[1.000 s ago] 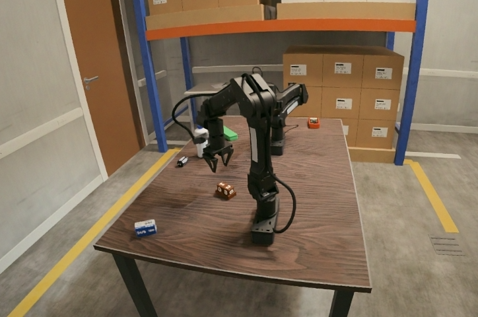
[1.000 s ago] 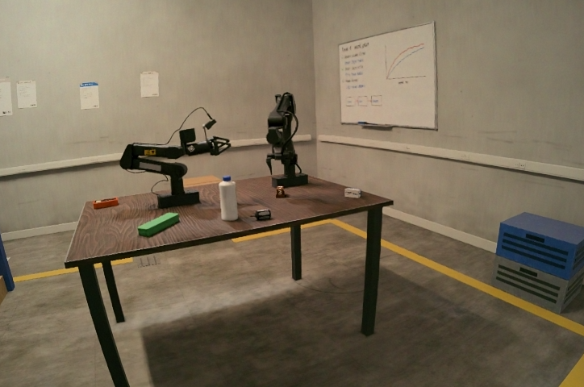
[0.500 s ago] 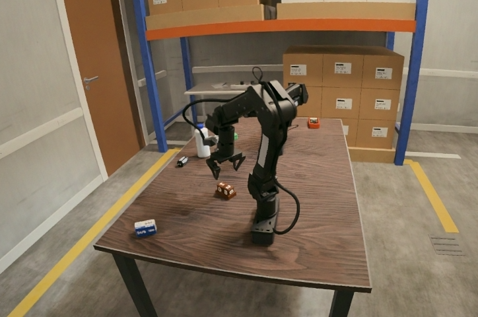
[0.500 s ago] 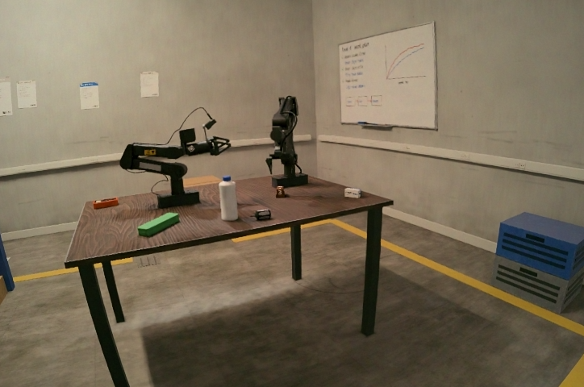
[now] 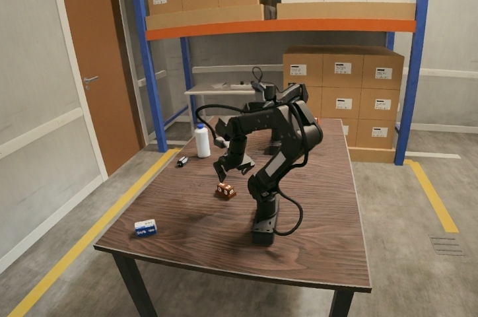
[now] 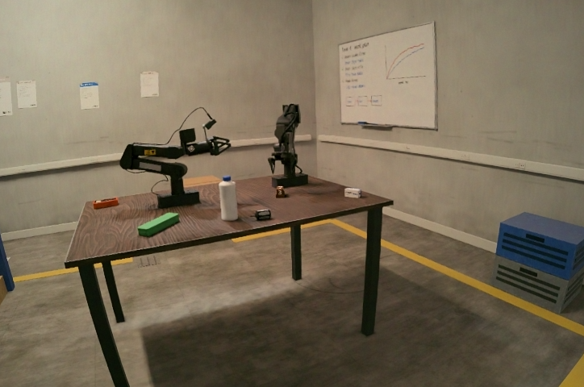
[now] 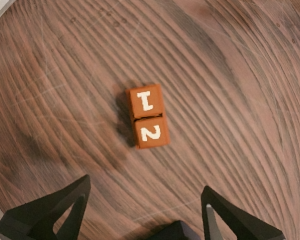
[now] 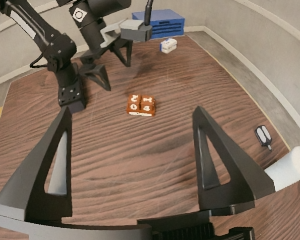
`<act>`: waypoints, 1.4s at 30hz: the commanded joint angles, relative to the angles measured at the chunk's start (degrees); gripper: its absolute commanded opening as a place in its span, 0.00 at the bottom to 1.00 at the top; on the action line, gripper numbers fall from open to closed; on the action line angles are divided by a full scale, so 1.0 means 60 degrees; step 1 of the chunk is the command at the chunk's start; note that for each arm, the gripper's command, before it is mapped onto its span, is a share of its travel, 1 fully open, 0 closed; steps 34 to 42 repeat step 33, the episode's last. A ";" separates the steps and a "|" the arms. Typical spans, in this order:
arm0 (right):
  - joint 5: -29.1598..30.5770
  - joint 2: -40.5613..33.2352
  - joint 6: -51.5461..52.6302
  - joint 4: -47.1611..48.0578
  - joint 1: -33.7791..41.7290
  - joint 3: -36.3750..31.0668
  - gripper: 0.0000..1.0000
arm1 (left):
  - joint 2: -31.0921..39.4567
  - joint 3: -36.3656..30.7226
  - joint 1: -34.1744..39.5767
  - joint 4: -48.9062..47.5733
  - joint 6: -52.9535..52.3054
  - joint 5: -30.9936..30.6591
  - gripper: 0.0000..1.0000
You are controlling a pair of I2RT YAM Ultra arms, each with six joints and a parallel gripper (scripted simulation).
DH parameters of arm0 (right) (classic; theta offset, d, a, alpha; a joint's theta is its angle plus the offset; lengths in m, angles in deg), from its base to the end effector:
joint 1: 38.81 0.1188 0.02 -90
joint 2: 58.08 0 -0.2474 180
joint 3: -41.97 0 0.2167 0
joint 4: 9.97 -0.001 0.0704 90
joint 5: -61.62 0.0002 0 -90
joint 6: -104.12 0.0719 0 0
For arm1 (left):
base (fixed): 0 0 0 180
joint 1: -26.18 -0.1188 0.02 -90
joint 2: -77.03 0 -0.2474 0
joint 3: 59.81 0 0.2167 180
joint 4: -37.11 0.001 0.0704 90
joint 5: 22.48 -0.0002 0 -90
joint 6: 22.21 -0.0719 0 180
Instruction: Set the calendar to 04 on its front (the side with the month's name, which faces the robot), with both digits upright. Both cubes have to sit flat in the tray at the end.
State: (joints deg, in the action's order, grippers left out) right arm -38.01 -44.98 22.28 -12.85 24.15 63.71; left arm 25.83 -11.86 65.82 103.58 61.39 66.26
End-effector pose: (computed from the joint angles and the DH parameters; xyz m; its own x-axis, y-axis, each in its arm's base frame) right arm 0.0493 0.1252 0.2214 -0.0902 0.1311 -0.9873 -0.9506 0.2842 0.1246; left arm 0.1001 -0.0837 0.1658 -0.6461 0.6800 -0.3467 0.7202 0.6935 0.0181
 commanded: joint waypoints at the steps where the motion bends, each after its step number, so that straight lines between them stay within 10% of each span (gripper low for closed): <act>1: -0.0092 -0.0128 -0.0034 0.0241 -0.0026 0.0088 1.00 | 0.0374 -0.0100 -0.0135 -0.0282 -0.0263 -0.0158 1.00; 42: -0.0092 -0.0128 -0.0034 0.0241 -0.0026 0.0088 1.00 | 0.0542 -0.0179 -0.0208 -0.0286 -0.0228 -0.0202 1.00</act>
